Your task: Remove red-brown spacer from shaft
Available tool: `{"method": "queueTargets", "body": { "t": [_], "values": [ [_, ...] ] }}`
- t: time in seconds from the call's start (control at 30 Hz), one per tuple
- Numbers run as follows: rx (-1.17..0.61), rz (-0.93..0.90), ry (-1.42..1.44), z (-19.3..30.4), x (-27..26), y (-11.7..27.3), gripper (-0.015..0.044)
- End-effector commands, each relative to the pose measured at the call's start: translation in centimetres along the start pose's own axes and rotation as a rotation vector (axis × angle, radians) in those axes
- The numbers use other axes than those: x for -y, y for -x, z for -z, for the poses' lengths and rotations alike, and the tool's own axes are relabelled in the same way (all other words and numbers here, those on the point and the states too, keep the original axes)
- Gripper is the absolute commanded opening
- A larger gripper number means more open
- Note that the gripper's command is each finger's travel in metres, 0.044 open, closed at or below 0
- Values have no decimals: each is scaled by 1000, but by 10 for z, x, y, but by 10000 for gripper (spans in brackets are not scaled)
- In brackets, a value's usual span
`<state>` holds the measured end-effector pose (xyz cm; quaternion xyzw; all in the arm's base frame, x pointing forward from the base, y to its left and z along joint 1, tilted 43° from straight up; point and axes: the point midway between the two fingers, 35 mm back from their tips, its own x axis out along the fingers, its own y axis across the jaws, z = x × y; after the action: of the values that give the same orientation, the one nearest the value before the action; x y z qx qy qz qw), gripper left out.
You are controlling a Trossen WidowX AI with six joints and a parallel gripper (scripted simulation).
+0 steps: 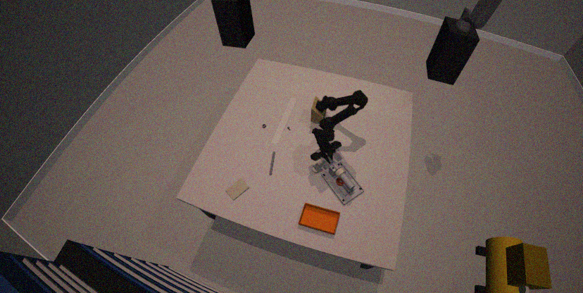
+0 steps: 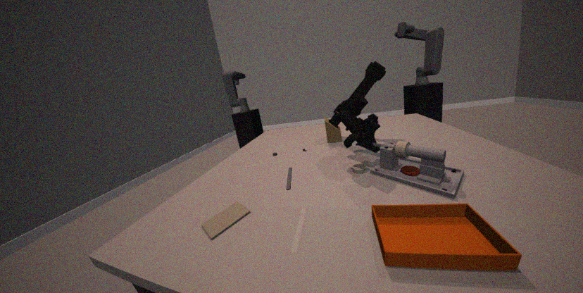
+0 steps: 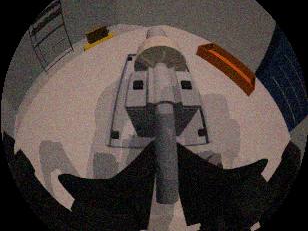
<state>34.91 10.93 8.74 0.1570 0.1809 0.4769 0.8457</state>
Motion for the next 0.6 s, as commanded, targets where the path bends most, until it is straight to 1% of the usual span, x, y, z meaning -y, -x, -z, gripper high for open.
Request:
{"method": "queueTargets", "body": {
  "t": [0.0, 0.57],
  "values": [
    [2, -2, 7, -2, 0, -2, 0],
    [2, -2, 7, -4, -1, -3, 0]
  ]
}}
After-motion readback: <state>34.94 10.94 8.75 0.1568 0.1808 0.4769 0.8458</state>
